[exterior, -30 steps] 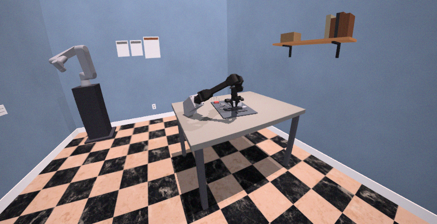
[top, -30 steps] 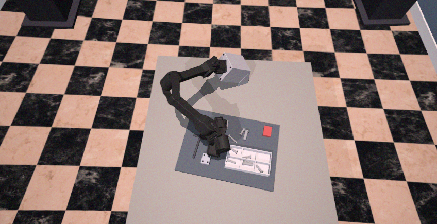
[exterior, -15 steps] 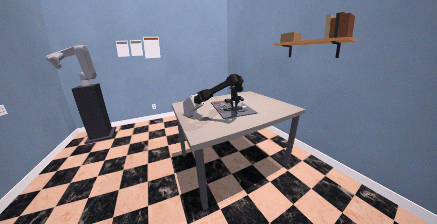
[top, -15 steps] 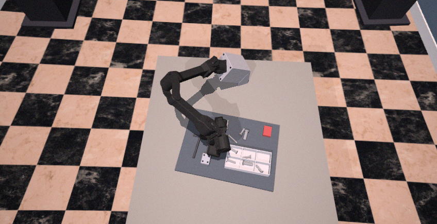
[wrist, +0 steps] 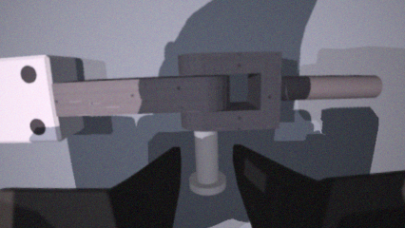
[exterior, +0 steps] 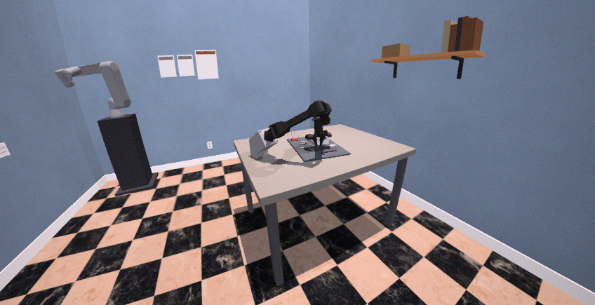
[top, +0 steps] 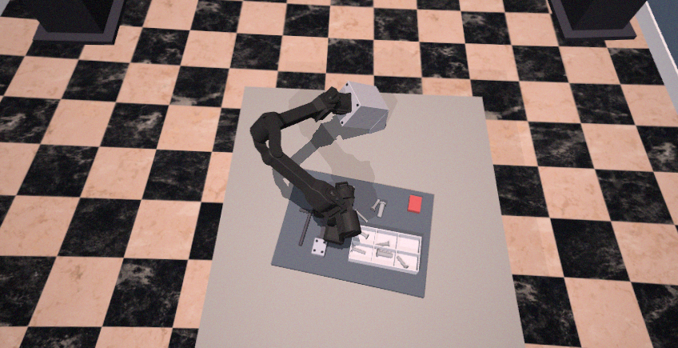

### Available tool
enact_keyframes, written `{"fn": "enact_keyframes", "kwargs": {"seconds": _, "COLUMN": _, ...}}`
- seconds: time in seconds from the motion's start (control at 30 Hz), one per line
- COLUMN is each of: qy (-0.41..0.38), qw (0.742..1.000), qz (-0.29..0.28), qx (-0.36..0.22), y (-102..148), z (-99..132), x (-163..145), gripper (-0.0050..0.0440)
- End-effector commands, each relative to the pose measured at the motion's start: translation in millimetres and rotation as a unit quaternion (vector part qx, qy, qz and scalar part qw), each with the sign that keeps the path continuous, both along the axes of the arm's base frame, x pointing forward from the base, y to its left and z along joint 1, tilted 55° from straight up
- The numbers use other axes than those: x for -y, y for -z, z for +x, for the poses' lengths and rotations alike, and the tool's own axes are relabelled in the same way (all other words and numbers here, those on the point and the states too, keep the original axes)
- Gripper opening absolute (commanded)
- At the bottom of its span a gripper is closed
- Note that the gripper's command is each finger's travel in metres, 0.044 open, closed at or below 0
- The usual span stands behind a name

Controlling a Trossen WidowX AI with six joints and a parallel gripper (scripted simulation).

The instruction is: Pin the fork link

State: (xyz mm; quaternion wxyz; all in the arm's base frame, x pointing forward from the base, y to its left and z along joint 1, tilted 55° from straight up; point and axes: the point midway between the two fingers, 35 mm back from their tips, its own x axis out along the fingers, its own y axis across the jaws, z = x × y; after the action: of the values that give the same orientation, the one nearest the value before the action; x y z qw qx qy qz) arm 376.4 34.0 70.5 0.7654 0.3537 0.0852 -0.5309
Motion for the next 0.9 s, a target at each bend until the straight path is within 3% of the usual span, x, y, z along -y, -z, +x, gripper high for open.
{"fn": "enact_keyframes", "kwargs": {"seconds": 0.0, "qy": -0.001, "qw": 1.000, "qz": 0.003, "qx": 0.009, "y": -2.6, "z": 3.0, "x": -5.3, "gripper": 0.0140}}
{"fn": "enact_keyframes", "kwargs": {"seconds": 0.87, "qy": -0.001, "qw": 1.000, "qz": 0.004, "qx": 0.010, "y": 4.9, "z": 5.8, "x": -14.1, "gripper": 0.0140}}
